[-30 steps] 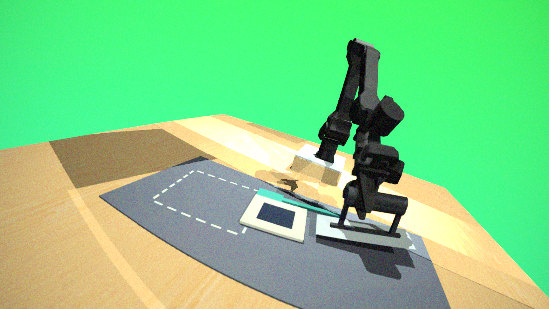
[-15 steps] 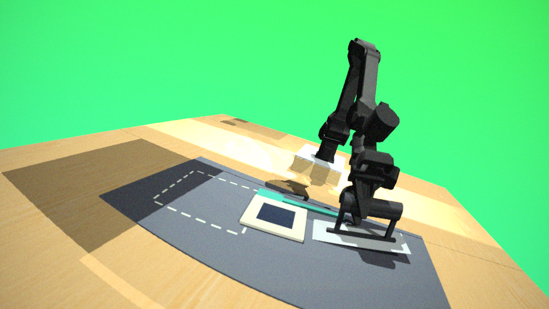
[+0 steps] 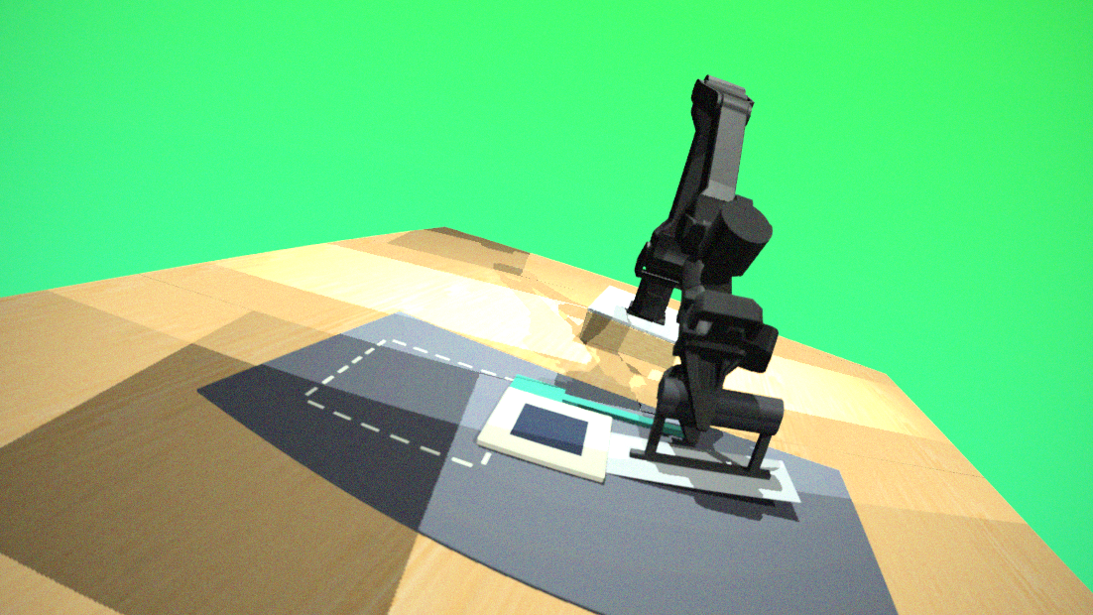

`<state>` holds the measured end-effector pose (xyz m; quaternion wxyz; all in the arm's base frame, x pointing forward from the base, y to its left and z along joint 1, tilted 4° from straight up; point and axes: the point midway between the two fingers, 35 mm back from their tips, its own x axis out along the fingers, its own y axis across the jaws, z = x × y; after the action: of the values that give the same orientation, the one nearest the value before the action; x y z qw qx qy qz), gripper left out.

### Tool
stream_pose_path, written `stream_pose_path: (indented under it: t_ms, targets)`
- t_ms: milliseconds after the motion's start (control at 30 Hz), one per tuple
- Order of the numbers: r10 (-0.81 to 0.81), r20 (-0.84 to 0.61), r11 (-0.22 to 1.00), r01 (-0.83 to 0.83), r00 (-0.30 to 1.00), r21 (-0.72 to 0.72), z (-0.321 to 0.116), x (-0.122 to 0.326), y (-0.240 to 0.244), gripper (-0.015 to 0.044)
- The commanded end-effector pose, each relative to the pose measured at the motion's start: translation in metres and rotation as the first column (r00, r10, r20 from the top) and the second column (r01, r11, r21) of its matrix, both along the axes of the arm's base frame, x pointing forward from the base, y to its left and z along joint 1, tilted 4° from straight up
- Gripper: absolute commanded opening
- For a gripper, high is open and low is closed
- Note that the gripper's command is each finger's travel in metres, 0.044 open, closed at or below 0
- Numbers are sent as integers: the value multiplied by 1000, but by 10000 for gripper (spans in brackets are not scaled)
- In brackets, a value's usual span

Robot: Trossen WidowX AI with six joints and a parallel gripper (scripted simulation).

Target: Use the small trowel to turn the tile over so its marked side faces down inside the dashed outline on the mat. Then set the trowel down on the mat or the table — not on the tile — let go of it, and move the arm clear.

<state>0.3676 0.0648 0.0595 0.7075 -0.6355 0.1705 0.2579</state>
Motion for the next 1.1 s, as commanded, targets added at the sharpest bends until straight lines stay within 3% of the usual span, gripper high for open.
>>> stream_pose_path:
  t_ms: [0,633,800,1067]
  targets:
    - [-5,1,1000,5,1000,0,0,1,-8,0]
    - [-6,4,1000,6,1000,-7,0,1,-33,0]
    - [-13,11,996,14,1000,-91,10,0,-29,0]
    - [-14,13,994,15,1000,-106,34,-1,-39,0]
